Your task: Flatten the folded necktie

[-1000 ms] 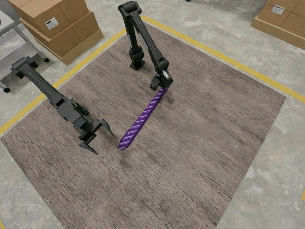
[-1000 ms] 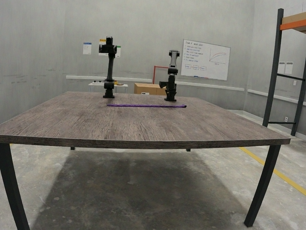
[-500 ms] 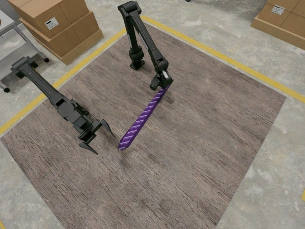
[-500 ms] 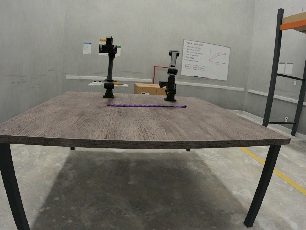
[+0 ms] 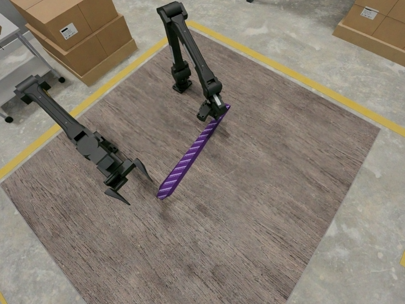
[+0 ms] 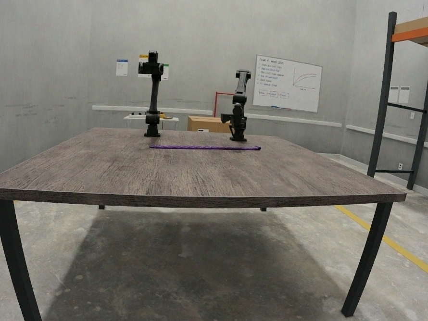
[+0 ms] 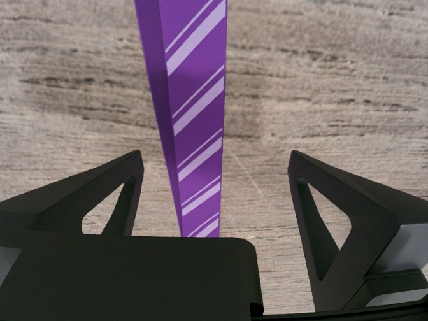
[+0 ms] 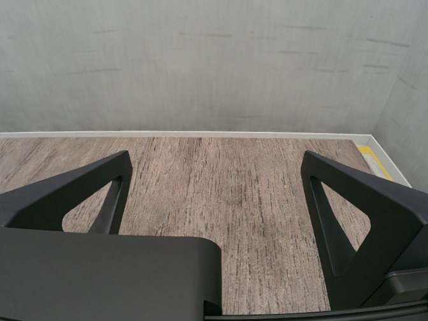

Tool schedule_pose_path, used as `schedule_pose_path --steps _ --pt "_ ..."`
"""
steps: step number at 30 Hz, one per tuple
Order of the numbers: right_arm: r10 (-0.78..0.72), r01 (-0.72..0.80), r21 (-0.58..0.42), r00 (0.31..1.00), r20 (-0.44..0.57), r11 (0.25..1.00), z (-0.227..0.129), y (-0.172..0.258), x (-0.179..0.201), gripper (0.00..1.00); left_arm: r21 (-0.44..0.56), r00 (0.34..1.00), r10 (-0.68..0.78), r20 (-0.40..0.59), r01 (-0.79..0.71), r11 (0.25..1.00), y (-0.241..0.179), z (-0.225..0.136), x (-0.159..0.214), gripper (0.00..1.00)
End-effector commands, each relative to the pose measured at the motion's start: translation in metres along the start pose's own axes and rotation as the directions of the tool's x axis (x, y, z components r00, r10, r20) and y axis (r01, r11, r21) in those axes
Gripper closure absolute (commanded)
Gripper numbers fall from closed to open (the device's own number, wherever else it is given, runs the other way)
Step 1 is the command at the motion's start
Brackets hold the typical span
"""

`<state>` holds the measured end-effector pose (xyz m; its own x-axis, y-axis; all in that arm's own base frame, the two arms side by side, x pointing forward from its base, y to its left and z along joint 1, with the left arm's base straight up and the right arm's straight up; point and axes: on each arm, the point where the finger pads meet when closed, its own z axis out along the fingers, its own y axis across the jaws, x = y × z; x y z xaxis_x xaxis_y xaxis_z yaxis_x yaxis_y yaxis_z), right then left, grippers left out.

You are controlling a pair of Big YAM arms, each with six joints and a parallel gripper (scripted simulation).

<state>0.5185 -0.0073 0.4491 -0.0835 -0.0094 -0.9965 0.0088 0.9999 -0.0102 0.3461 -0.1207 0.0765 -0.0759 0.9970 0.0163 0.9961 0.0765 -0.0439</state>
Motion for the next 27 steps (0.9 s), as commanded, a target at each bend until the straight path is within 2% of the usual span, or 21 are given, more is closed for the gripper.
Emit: schedule_pose_path --steps 1,27 --pt "0.011 -0.010 -0.010 0.998 0.063 1.000 -0.001 0.007 -0.032 0.00 -0.044 1.000 -0.009 0.017 0.010 0.999 0.017 -0.012 -0.014 0.15" --pt "0.011 -0.010 -0.010 0.998 0.063 1.000 -0.001 0.007 -0.032 0.00 -0.044 1.000 -0.011 0.017 0.012 0.999 0.018 -0.003 -0.040 0.14"
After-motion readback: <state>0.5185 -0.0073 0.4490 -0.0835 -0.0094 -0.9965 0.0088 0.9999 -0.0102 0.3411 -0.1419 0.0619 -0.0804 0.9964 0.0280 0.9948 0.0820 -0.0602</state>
